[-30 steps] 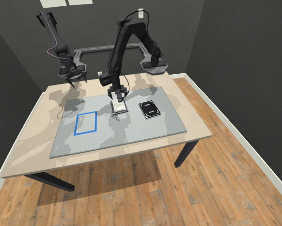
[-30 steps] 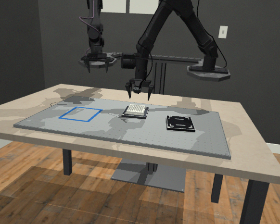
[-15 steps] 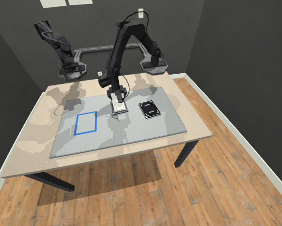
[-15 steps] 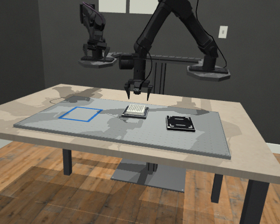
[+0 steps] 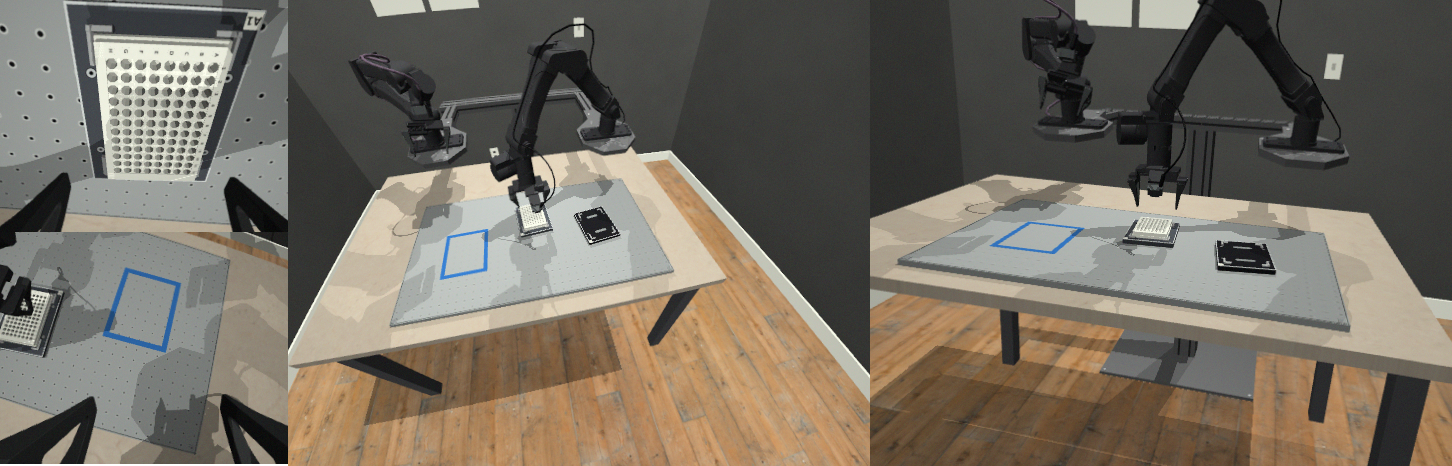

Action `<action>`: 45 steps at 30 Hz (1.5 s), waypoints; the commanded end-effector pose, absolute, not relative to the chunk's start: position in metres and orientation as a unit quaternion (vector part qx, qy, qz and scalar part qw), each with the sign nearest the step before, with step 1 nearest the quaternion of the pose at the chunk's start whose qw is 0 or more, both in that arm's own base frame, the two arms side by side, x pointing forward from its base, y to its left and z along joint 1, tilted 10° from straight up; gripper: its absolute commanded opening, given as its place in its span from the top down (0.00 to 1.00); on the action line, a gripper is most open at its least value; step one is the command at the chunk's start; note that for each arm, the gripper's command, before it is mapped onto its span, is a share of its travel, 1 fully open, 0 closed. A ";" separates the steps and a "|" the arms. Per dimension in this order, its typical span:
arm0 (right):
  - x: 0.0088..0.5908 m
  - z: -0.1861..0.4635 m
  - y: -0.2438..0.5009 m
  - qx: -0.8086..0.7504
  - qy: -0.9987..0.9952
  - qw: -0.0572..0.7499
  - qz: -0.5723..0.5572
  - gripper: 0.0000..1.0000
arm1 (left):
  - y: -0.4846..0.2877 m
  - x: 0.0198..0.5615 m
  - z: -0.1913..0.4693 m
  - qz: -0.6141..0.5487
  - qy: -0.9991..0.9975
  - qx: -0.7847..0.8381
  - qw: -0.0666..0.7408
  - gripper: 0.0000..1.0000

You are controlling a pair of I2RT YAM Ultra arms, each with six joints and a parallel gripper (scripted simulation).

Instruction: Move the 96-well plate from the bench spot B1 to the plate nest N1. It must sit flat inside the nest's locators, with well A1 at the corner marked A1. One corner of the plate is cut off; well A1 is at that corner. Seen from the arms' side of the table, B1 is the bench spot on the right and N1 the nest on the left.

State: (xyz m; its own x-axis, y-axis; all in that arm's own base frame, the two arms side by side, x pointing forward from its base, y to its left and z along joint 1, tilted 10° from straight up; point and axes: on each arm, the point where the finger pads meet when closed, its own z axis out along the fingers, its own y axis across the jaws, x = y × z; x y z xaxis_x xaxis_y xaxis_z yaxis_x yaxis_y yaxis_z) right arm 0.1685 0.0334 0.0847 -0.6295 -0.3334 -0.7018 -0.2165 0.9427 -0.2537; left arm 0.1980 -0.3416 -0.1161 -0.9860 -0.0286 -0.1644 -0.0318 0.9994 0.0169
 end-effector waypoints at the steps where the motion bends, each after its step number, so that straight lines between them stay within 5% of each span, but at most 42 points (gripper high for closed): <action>1: 0.165 0.100 0.027 -0.123 0.894 0.421 -0.087 0.00 | -0.347 0.205 -0.113 0.006 0.996 -0.027 0.084 0.00; 45: 0.108 0.119 0.127 -0.400 0.793 0.453 0.077 0.00 | -0.359 0.216 -0.133 -0.005 0.996 -0.022 0.089 0.00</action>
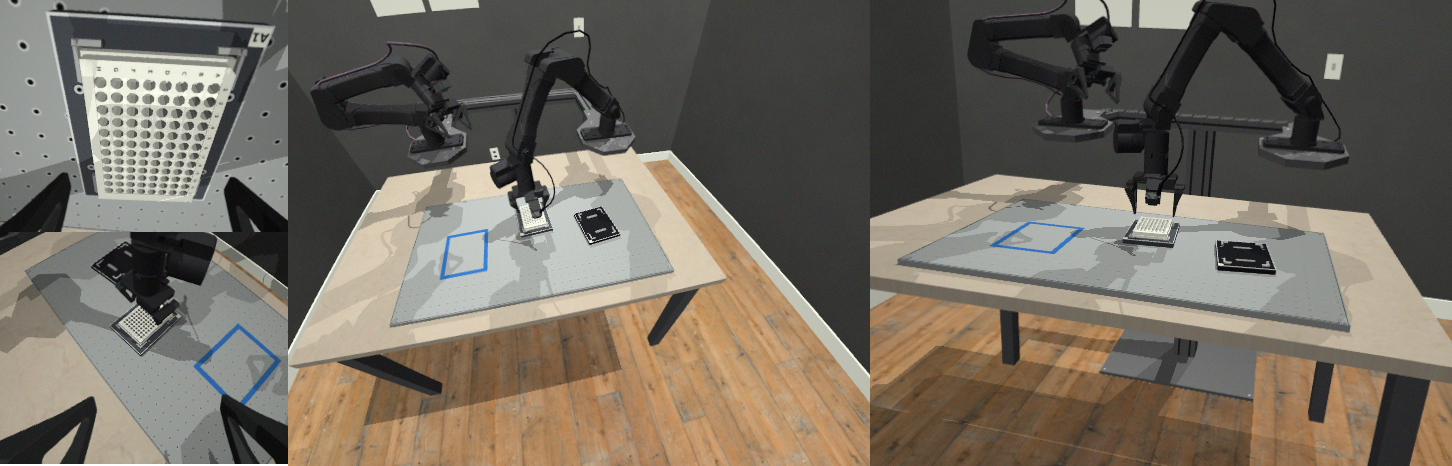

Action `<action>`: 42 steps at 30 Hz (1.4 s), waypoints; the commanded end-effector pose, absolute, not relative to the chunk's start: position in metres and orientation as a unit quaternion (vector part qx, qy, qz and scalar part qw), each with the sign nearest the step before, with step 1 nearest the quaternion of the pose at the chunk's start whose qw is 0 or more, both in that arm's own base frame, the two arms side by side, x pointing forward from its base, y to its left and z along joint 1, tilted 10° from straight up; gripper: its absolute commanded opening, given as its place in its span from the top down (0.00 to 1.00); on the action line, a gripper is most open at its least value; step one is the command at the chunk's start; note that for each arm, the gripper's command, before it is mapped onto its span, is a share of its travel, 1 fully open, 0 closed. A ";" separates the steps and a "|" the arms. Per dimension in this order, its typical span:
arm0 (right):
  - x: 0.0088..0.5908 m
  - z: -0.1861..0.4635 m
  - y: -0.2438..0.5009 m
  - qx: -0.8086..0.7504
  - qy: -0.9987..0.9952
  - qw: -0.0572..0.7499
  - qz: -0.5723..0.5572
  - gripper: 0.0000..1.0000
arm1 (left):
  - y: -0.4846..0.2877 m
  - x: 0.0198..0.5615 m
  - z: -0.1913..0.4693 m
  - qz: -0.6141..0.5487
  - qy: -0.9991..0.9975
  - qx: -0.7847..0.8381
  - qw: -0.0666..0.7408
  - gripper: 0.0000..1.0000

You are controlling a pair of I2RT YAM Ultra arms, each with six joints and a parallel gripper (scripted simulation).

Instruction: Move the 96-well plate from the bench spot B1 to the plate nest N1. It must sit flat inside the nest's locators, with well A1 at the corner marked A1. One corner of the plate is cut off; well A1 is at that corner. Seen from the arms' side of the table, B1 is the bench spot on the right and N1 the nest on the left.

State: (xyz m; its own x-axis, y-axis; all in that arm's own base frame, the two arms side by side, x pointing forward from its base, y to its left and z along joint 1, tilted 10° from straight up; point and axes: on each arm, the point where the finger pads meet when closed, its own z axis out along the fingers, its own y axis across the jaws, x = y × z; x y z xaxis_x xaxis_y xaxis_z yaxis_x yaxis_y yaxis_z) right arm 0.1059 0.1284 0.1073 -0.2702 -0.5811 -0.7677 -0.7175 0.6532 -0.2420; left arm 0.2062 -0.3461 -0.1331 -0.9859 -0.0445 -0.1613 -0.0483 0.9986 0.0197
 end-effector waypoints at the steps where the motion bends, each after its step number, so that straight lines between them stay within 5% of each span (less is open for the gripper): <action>1: 0.108 0.119 0.127 -0.400 0.793 0.453 0.077 0.00 | -0.359 0.216 -0.134 -0.005 0.996 -0.022 0.089 0.00; 27: 0.108 0.119 0.127 -0.400 0.793 0.453 0.077 0.00 | -0.358 0.220 -0.164 -0.003 0.996 -0.021 0.088 0.00; 42: 0.107 0.116 0.128 -0.399 0.794 0.451 0.081 0.00 | -0.358 0.217 -0.159 -0.007 0.996 -0.023 0.090 0.18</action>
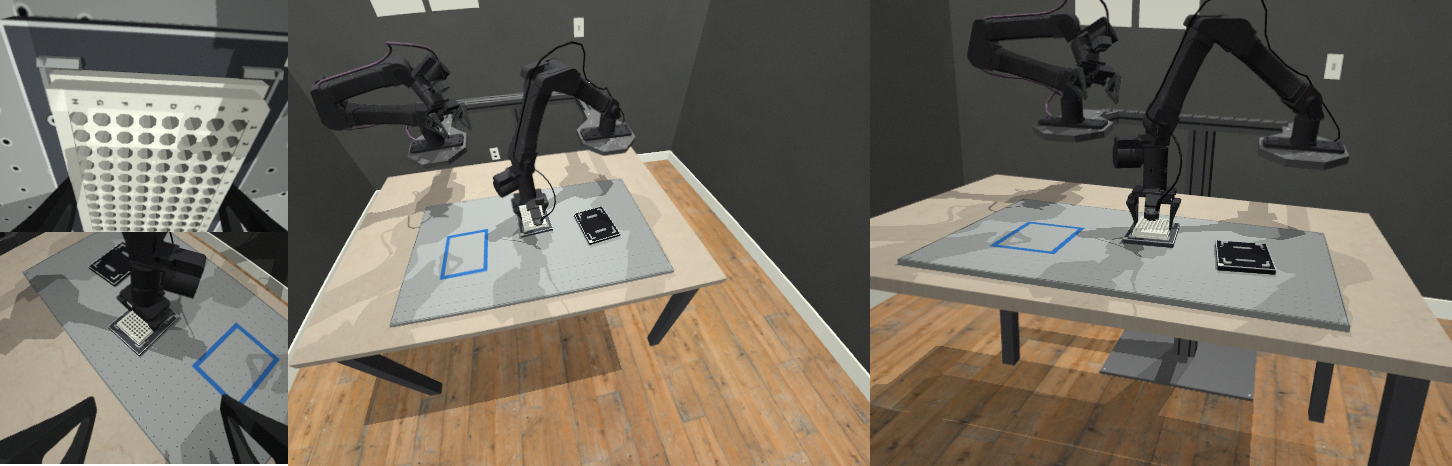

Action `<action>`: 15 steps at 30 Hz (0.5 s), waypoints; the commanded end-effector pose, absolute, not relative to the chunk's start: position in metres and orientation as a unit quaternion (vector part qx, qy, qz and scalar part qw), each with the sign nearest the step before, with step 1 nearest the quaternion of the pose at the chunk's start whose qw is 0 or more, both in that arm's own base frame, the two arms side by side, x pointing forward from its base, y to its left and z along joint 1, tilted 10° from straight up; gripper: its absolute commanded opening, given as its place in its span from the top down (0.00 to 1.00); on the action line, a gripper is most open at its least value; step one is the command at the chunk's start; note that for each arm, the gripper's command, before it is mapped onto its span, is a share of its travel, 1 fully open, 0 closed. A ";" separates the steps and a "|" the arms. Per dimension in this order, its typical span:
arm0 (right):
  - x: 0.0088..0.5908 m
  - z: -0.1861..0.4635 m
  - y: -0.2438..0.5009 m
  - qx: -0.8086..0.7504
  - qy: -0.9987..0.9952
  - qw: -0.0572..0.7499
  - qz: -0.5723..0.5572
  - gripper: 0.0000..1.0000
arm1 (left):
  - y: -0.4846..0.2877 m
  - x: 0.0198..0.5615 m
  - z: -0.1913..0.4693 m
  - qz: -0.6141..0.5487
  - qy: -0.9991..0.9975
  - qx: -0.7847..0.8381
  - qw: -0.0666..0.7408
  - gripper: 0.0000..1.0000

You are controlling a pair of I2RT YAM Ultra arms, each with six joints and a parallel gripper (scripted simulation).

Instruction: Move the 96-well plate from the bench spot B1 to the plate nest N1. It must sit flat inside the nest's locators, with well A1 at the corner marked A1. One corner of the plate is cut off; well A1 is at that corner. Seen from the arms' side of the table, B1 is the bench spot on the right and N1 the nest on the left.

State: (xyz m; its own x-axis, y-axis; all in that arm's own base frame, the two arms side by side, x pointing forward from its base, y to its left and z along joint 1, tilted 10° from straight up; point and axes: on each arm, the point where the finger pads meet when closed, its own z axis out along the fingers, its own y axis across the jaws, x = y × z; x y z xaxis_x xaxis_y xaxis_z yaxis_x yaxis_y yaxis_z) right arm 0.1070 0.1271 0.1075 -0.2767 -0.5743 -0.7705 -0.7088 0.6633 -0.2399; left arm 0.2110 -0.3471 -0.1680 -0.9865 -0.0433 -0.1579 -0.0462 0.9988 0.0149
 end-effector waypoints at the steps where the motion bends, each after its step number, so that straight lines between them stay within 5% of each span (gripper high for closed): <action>1: 0.107 0.116 0.128 -0.399 0.794 0.451 0.081 0.00 | -0.357 0.217 -0.159 -0.006 0.996 -0.023 0.090 0.20; 3: 0.107 0.116 0.128 -0.399 0.794 0.451 0.081 0.00 | -0.357 0.217 -0.159 -0.006 0.996 -0.023 0.090 0.33; 4: 0.107 0.116 0.128 -0.399 0.794 0.451 0.081 0.00 | -0.357 0.217 -0.159 -0.006 0.996 -0.023 0.089 0.21; 5: 0.107 0.116 0.128 -0.399 0.794 0.451 0.081 0.00 | -0.355 0.216 -0.158 -0.002 0.996 -0.022 0.087 0.20; 15: 0.107 0.116 0.128 -0.399 0.794 0.451 0.081 0.00 | -0.352 0.207 -0.125 0.001 0.996 -0.017 0.090 0.20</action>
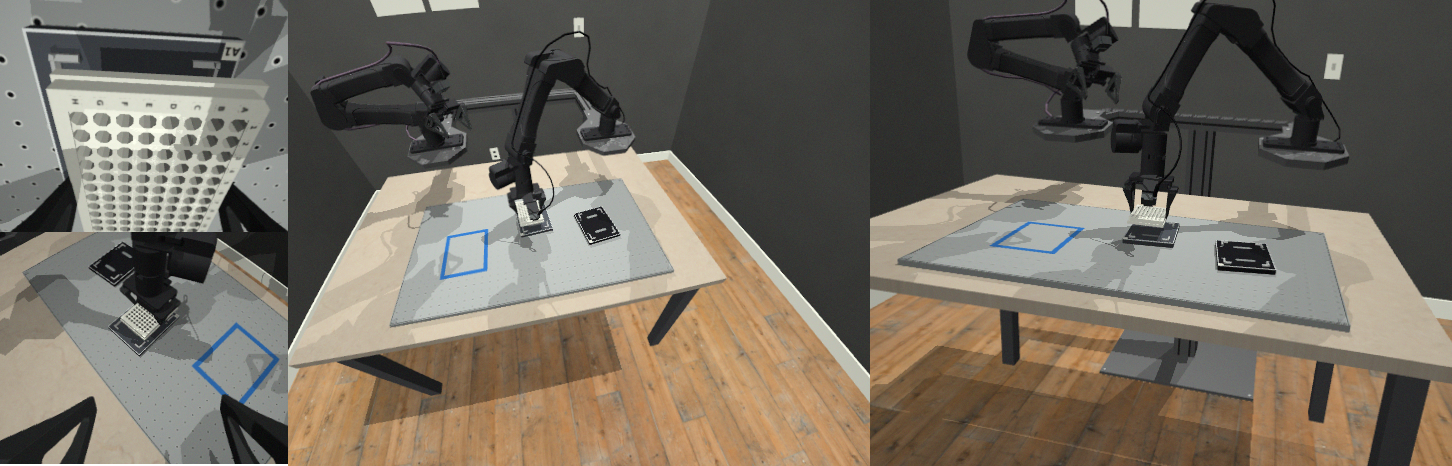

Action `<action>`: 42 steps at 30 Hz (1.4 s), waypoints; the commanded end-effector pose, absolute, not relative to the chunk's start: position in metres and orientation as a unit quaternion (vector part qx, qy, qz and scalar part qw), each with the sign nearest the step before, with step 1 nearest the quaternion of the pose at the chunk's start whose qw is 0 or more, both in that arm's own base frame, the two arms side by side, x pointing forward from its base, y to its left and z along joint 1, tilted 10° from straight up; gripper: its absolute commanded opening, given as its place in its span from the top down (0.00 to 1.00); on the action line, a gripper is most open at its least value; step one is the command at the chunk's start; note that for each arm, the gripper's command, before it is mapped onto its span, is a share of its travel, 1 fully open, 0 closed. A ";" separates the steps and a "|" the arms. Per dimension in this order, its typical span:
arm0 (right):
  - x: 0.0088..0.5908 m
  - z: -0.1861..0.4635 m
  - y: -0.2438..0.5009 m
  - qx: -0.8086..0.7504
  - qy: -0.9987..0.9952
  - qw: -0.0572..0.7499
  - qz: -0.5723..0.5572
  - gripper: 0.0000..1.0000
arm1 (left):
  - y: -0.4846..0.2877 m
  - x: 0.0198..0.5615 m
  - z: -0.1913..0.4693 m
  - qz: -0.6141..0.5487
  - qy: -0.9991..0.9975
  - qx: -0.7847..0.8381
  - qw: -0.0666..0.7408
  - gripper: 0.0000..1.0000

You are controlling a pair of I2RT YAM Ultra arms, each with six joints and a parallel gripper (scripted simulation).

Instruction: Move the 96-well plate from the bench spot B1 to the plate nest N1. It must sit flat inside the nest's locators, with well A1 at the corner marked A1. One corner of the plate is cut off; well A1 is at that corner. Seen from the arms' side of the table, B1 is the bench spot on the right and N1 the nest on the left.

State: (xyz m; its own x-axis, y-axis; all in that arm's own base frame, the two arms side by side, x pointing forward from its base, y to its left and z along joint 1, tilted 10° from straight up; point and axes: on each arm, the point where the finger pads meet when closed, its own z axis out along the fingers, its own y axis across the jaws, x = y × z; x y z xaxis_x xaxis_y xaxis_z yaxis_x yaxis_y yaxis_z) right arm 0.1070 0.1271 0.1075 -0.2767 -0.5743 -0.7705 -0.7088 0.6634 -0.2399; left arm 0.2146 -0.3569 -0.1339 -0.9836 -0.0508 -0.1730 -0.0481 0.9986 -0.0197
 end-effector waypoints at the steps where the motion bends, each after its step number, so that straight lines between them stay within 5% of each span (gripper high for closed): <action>1: 0.106 0.120 0.131 -0.396 0.794 0.453 0.090 0.00 | -0.353 0.208 -0.125 -0.003 0.996 -0.013 0.088 0.20; 16: 0.075 0.148 0.250 -0.411 0.749 0.463 0.236 0.00 | -0.262 0.257 -0.117 -0.017 0.996 0.005 0.093 0.20; 29: 0.050 0.250 0.308 -0.384 0.615 0.546 0.420 0.00 | -0.183 0.286 -0.111 -0.006 0.996 -0.015 0.087 0.20; 42: 0.122 0.268 0.328 -0.331 0.582 0.640 0.377 0.00 | -0.152 0.296 -0.109 -0.002 0.996 -0.032 0.087 0.20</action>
State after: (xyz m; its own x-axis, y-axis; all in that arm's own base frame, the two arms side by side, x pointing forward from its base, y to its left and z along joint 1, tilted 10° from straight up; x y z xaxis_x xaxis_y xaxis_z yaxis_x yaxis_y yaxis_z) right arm 0.1136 0.3108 0.2508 -0.0539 -0.0180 -0.9984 -0.8446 0.5343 0.0360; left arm 0.2950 -0.1579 -0.1140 -0.9840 -0.0762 -0.1611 -0.0775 0.9970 0.0018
